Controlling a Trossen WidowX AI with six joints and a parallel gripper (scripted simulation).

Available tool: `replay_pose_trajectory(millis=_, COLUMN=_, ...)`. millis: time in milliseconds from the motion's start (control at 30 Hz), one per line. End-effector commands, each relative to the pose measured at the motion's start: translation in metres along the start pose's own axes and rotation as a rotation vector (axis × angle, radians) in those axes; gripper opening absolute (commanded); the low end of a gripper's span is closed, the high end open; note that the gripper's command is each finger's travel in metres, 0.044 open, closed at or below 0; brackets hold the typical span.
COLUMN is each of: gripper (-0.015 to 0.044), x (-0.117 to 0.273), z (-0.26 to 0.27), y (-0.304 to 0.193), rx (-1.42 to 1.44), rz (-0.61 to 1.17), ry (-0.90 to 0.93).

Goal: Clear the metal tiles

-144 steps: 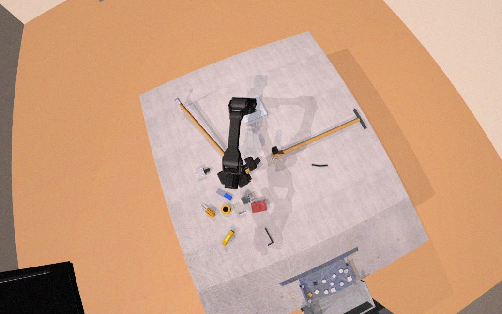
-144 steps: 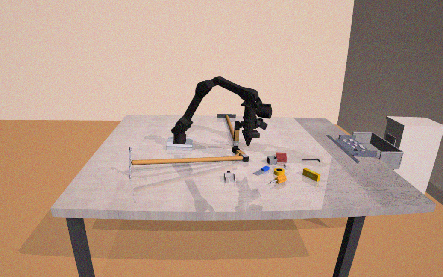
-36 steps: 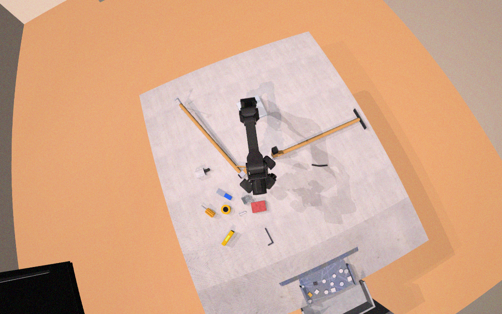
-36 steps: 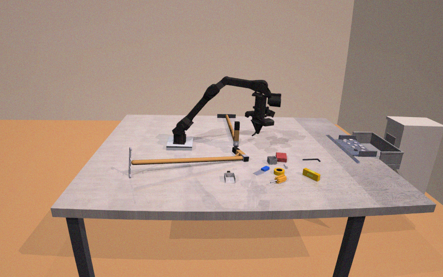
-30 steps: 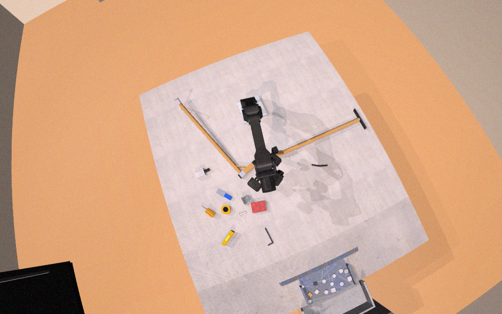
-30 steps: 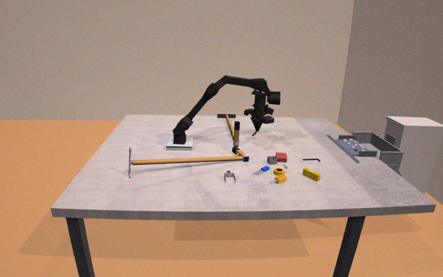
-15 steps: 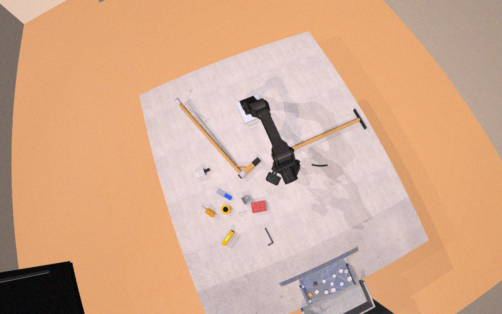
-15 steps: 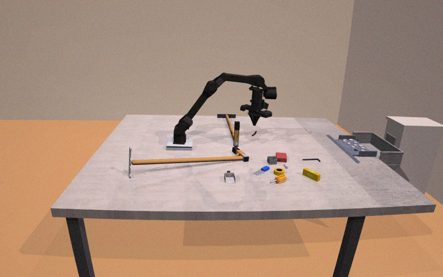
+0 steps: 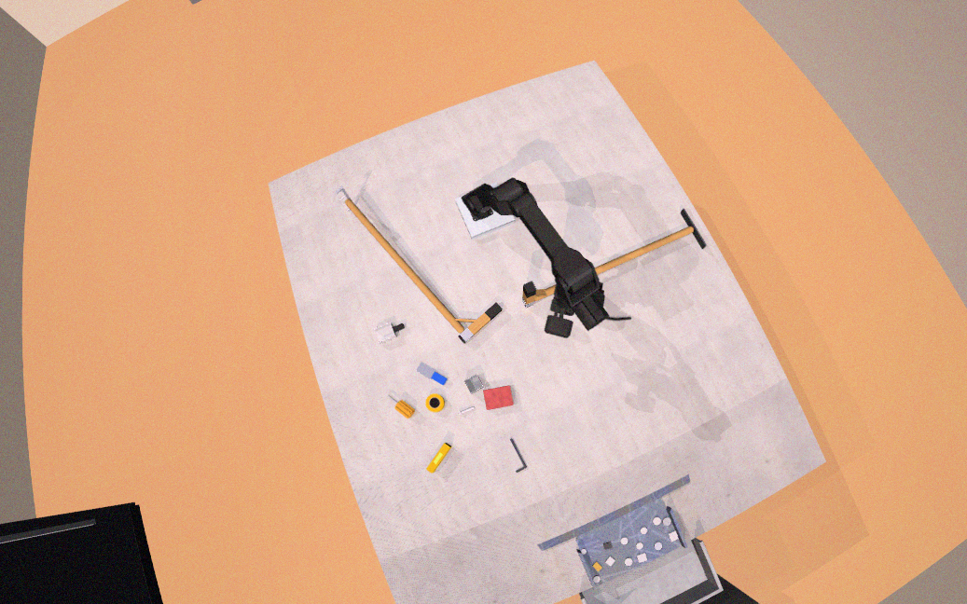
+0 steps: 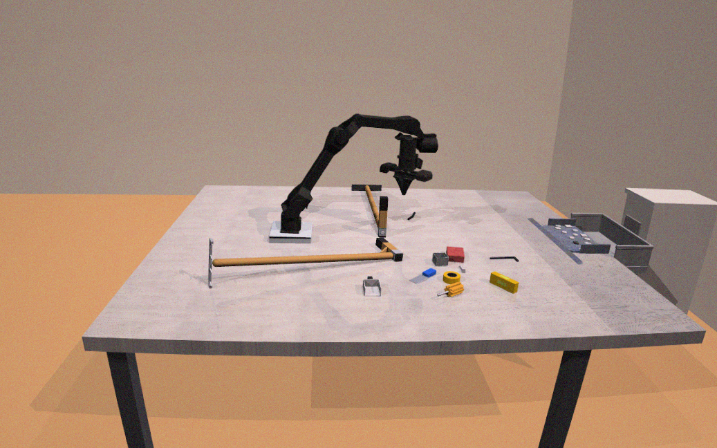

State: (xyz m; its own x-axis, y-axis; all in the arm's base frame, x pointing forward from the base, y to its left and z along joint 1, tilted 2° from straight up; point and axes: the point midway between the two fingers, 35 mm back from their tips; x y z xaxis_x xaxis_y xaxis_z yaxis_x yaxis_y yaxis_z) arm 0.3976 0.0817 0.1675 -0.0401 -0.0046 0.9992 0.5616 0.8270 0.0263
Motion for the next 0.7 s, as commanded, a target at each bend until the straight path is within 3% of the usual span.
replay_pose_trajectory(millis=0, gripper=0.0, x=0.005, z=0.014, y=0.009, rx=0.048, rz=-0.005, ry=-0.009)
replay_pose_trajectory(millis=667, gripper=0.0, x=0.012, z=0.102, y=0.053, rx=0.309, rz=-0.005, ry=-0.006)
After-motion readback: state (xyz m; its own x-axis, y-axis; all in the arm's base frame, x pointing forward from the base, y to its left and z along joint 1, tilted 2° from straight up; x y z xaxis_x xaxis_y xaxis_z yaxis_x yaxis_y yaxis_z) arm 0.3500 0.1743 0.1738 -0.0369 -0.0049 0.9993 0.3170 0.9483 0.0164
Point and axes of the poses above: the point midway between the two fingers, 35 mm back from their tips, its own x axis back along the fingers, its own z axis across the jaws, y = z × x, and after that the axes turned 3 degrees about x, right-handed
